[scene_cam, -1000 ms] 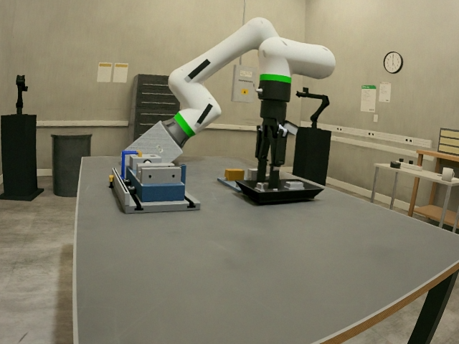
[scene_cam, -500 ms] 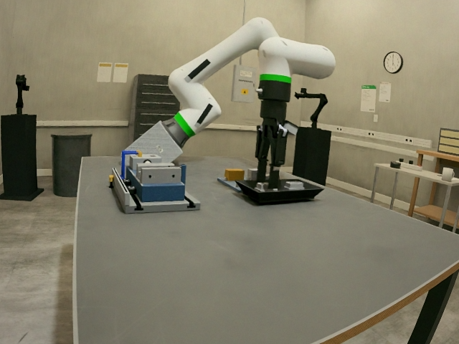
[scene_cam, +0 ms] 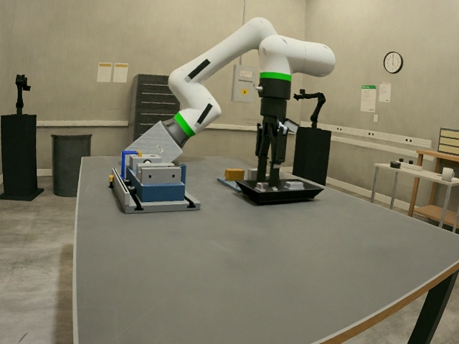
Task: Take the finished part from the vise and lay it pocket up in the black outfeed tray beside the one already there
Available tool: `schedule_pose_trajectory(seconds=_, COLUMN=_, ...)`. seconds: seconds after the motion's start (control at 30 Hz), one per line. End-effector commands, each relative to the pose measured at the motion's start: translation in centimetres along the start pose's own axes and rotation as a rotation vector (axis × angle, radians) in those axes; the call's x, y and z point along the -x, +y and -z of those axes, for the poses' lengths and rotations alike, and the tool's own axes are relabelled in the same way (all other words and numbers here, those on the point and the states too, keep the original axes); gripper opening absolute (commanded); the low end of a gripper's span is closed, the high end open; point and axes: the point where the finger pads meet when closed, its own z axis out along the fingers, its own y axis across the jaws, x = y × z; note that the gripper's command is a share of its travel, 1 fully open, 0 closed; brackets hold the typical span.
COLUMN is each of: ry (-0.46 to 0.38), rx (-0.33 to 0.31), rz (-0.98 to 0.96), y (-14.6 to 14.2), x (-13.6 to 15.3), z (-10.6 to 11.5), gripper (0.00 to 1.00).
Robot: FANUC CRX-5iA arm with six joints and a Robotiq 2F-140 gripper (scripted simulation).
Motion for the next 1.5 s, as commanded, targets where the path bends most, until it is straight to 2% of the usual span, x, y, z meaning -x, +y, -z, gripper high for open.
schedule_pose_trajectory(seconds=0.0, ry=-0.001, rx=0.002, rz=0.000, y=0.0, x=0.0, z=0.8, gripper=0.46)
schedule_pose_trajectory(seconds=0.2, ry=-0.001, rx=0.002, rz=0.000, y=0.0, x=0.0, z=2.9, gripper=0.46)
schedule_pose_trajectory(seconds=0.53, ry=-0.001, rx=0.002, rz=0.000, y=0.0, x=0.0, z=8.7, gripper=0.46)
schedule_pose_trajectory(seconds=0.6, ry=-0.001, rx=0.002, rz=0.000, y=0.0, x=0.0, z=8.7, gripper=0.46)
schedule_pose_trajectory(seconds=0.87, ry=-0.001, rx=0.002, rz=0.000, y=0.0, x=0.0, z=12.4, gripper=0.46)
schedule_pose_trajectory(seconds=1.07, ry=-0.001, rx=0.002, rz=0.000, y=0.0, x=0.0, z=13.6, gripper=0.46)
schedule_pose_trajectory(seconds=1.3, ry=-0.001, rx=0.002, rz=0.000, y=0.0, x=0.0, z=13.8, gripper=0.46)
schedule_pose_trajectory(seconds=1.33, ry=-0.001, rx=0.002, rz=0.000, y=0.0, x=0.0, z=13.8, gripper=0.10)
schedule_pose_trajectory(seconds=1.47, ry=-0.001, rx=0.002, rz=0.000, y=0.0, x=0.0, z=13.8, gripper=0.10)
